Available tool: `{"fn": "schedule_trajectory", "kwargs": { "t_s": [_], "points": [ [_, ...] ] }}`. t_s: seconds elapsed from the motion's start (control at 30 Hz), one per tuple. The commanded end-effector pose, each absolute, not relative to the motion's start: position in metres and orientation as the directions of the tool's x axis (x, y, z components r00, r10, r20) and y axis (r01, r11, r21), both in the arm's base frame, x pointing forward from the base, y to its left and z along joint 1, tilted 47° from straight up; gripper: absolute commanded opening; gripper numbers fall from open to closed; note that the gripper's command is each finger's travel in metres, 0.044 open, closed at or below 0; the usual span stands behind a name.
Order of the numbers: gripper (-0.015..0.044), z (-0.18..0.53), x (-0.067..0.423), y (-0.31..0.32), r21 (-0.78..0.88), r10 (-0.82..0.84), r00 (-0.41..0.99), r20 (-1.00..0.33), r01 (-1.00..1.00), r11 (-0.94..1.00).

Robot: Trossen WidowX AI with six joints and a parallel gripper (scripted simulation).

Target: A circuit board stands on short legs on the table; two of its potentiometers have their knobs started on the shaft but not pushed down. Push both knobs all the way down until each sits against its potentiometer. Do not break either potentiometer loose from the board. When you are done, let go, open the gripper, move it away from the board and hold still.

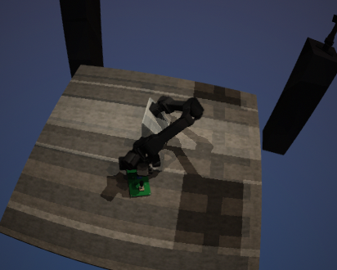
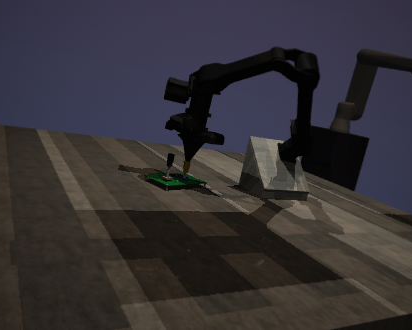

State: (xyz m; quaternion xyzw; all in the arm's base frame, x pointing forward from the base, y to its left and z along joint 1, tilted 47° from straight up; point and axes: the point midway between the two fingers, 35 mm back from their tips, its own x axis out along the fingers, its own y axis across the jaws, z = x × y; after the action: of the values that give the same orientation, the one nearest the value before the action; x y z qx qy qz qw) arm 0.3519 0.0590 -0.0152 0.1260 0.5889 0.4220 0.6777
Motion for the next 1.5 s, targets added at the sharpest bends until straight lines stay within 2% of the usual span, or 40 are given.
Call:
{"fn": "schedule_trajectory", "kwargs": {
  "t_s": [0.0, 1.47],
  "points": [
    [0.0000, -0.0257, 0.3523, 0.0750, 0.668, 0.720, -0.071, -0.690, -0.446, 0.596],
    [0.0000, -0.0287, 0.3520, 0.0783, 0.668, 0.721, -0.071, -0.690, -0.446, 0.595]
  ]
}}
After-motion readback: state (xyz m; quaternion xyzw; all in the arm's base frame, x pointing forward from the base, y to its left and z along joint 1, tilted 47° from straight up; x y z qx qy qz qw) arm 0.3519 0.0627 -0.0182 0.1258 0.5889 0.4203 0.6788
